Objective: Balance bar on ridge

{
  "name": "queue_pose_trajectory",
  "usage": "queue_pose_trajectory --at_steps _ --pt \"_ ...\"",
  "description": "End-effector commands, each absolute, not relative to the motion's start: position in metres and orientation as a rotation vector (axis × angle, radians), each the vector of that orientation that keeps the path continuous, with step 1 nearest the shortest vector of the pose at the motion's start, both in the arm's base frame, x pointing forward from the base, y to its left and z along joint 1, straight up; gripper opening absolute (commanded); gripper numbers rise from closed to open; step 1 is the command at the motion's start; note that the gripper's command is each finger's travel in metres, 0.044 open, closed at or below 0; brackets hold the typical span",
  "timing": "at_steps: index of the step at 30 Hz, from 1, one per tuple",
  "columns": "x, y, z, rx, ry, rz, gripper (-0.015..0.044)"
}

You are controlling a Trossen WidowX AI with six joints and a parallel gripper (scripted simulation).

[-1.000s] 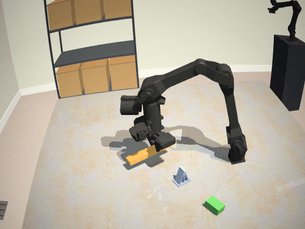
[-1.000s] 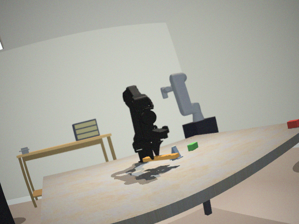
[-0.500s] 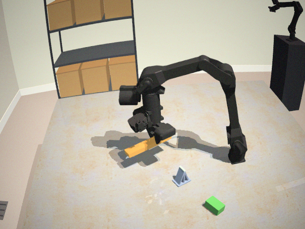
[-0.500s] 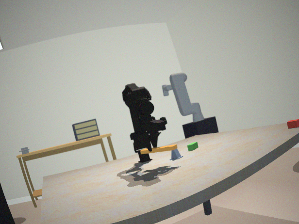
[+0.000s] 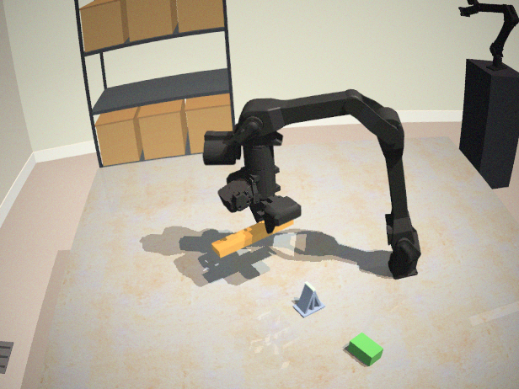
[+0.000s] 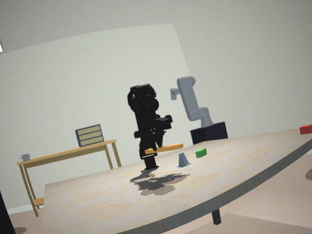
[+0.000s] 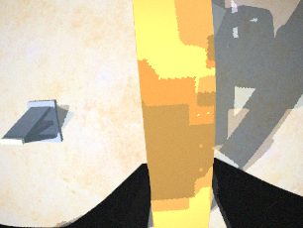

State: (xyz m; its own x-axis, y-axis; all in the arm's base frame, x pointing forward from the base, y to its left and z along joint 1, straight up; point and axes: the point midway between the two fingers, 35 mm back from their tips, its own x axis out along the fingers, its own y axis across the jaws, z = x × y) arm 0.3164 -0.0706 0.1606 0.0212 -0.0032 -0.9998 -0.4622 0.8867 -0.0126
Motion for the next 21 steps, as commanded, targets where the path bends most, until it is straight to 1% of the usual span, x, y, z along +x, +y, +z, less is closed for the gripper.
queue_pose_trajectory --at_steps 1,21 --pt "0.312 -0.060 0.167 -0.384 1.508 0.362 0.0000" --pt "0.271 0.009 0.169 -0.361 1.512 0.352 0.0000"
